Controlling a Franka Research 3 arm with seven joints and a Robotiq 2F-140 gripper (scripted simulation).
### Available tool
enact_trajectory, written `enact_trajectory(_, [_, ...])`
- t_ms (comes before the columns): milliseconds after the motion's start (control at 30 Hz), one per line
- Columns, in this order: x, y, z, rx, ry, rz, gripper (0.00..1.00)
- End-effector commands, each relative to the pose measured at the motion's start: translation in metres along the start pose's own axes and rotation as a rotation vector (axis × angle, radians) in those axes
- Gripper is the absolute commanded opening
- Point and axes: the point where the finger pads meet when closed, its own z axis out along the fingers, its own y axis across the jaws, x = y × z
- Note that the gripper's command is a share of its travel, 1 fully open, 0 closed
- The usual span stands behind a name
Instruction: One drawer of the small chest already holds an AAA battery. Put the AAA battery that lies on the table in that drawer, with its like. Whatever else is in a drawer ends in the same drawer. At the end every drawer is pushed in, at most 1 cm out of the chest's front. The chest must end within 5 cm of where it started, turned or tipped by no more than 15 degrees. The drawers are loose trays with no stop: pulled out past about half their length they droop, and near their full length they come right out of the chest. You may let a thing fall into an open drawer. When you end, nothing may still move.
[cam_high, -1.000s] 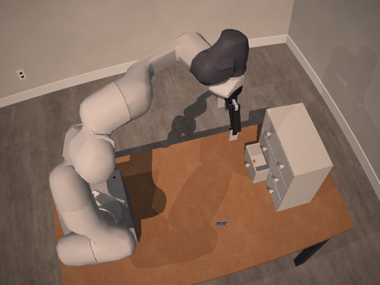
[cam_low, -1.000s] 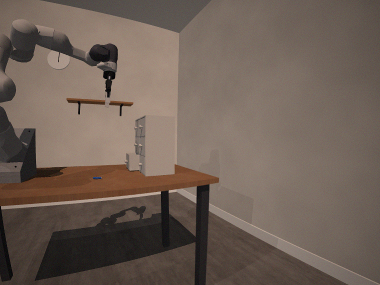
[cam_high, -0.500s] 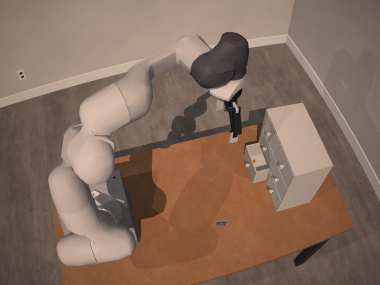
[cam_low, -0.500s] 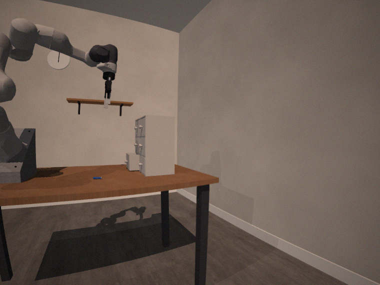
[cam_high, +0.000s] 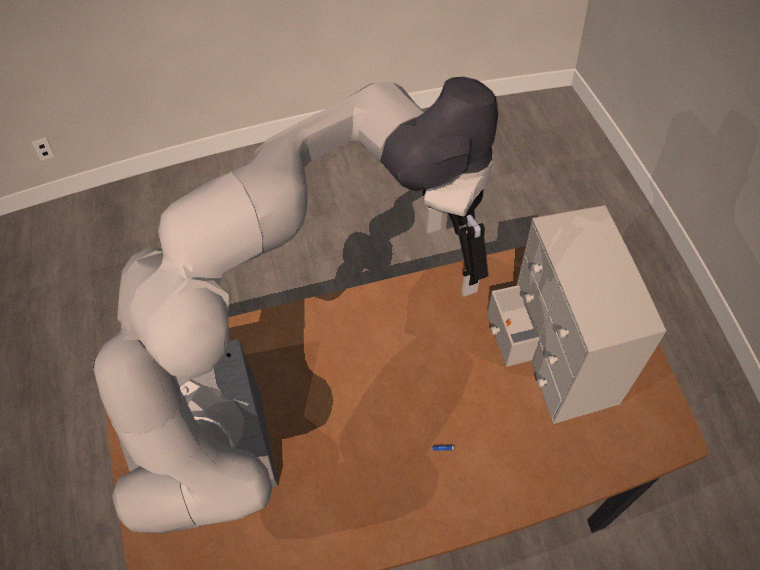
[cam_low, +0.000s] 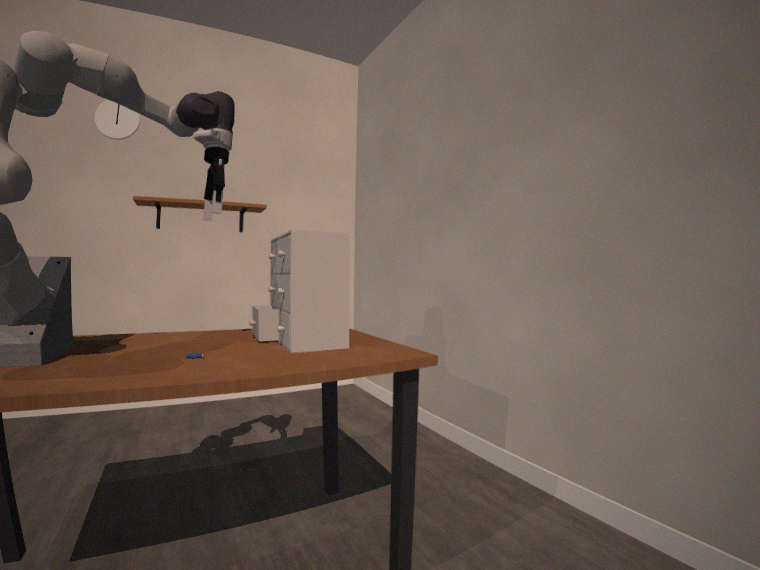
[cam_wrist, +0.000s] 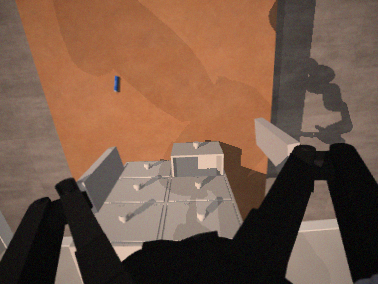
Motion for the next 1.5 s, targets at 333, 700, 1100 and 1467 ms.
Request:
enact_trajectory(333, [0.001, -0.015, 0.020, 0.004, -0.019, -0.263, 1.00])
enact_trajectory(700, [0.009, -0.033, 0.048, 0.007, -0.019, -0.518, 1.00])
enact_trajectory(1100, [0.017, -0.053, 0.079, 0.010, -0.019, -0.799, 1.00])
enact_trajectory(1467, [0.025, -0.075, 0.113, 0.013, -0.018, -1.109, 1.00])
